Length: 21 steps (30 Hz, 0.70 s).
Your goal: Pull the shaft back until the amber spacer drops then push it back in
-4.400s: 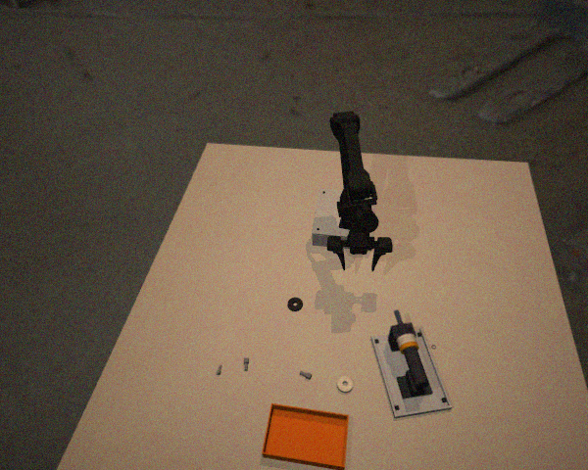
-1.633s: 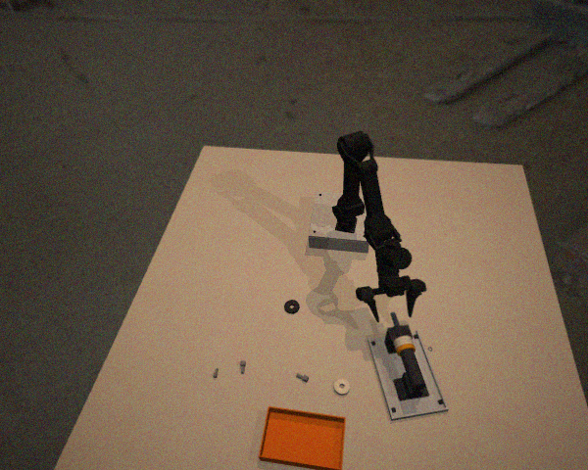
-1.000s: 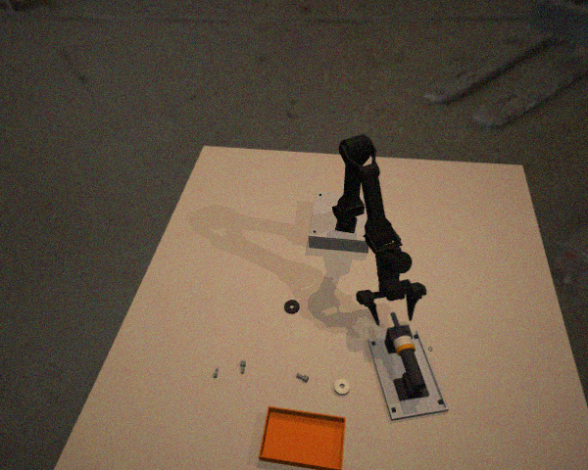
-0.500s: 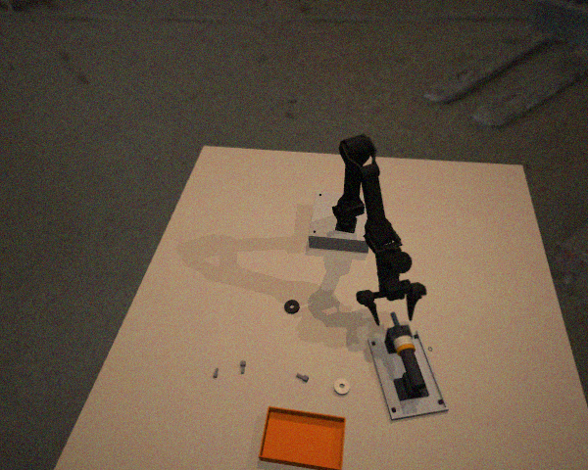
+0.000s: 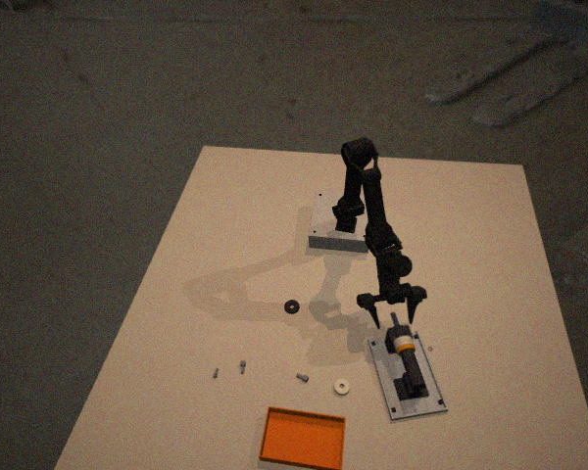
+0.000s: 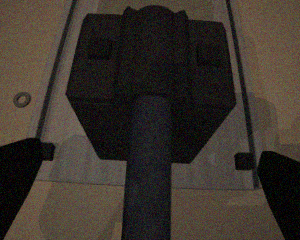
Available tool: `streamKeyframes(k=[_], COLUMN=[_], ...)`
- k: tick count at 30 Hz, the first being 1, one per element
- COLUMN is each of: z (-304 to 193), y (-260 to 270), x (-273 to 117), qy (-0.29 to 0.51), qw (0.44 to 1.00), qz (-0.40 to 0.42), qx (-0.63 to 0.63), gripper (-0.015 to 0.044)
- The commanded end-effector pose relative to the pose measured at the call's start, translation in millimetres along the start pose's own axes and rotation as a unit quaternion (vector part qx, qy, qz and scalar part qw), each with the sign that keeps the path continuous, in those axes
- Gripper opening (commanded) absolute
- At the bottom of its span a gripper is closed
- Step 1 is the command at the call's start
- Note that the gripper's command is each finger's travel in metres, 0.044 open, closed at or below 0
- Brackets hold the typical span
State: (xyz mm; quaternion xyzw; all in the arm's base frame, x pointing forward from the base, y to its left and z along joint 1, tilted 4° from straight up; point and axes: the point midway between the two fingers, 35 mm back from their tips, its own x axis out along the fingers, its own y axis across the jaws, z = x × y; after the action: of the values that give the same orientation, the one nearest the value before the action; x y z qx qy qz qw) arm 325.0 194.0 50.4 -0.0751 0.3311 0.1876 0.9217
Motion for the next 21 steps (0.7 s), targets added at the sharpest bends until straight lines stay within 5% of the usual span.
streamKeyframes(k=[1, 21], z=[-0.2, -0.2], y=[0.8, 0.8], x=[6.4, 8.7], qy=[0.001, 0.001], qw=[1.000, 1.000], qz=[0.002, 0.002], qx=[-0.002, -0.002], gripper=[0.0440, 0.0440])
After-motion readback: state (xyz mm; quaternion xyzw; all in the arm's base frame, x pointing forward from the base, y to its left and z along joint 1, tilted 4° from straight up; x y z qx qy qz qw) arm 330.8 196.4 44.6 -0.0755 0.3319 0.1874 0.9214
